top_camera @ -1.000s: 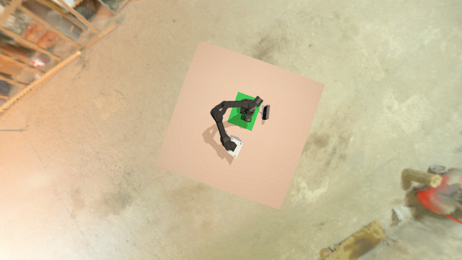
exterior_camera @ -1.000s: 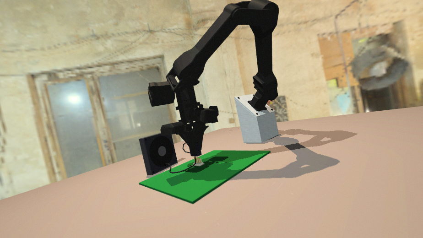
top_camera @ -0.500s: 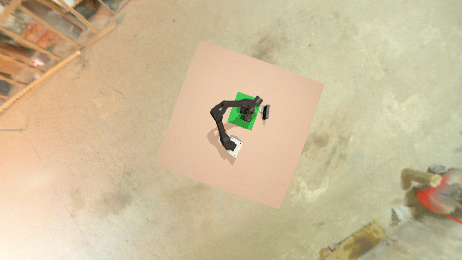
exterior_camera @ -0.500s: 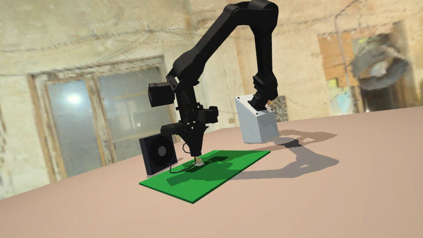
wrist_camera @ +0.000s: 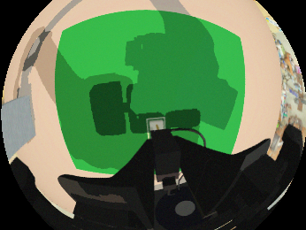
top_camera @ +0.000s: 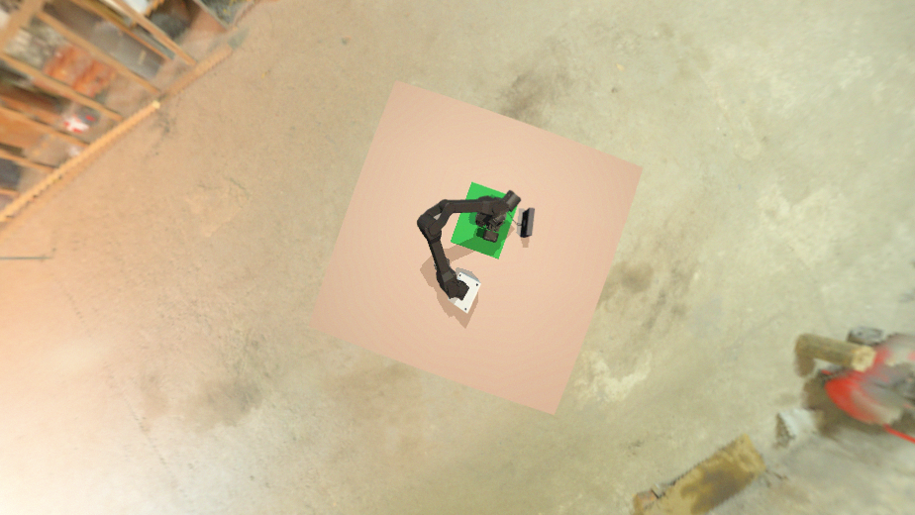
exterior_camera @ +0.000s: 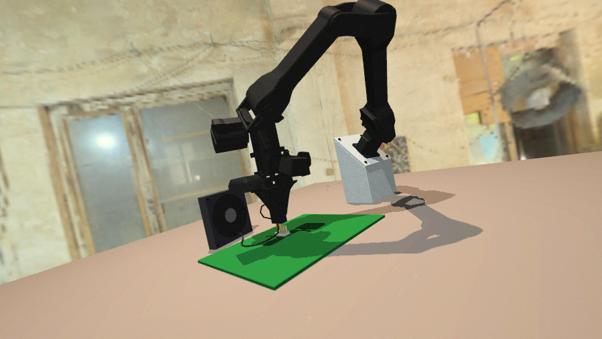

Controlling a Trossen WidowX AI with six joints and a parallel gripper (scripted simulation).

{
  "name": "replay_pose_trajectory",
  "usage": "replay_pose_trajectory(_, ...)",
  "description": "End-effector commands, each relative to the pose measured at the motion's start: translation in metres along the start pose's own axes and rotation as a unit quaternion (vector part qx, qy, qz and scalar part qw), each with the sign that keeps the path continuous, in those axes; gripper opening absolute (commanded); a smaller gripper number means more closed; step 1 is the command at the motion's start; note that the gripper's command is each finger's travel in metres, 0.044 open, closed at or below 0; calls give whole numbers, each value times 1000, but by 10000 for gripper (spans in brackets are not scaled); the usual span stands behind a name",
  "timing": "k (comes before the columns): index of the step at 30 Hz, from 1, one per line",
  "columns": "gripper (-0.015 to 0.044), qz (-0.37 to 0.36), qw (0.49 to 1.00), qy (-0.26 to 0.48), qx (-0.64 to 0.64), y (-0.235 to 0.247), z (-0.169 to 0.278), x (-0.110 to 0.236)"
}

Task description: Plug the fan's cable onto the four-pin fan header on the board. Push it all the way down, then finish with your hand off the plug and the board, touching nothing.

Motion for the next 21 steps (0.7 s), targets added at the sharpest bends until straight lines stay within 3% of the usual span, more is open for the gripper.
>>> replay_pose_trajectory(1,0,0,1000,-4,-2,1,0,-2)
replay_pose_trajectory(21,0,0,1000,-4,-2,1,0,-4)
Point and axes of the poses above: the point midway between the two fingers, 35 mm back from their tips, its own x axis back along the fingers, its own y axis across the jaws, z = x × y, the point moved 8 cm from there along x, back along the fingers, and after that the axes turned 6 degrees about x, right-handed, at the moved point
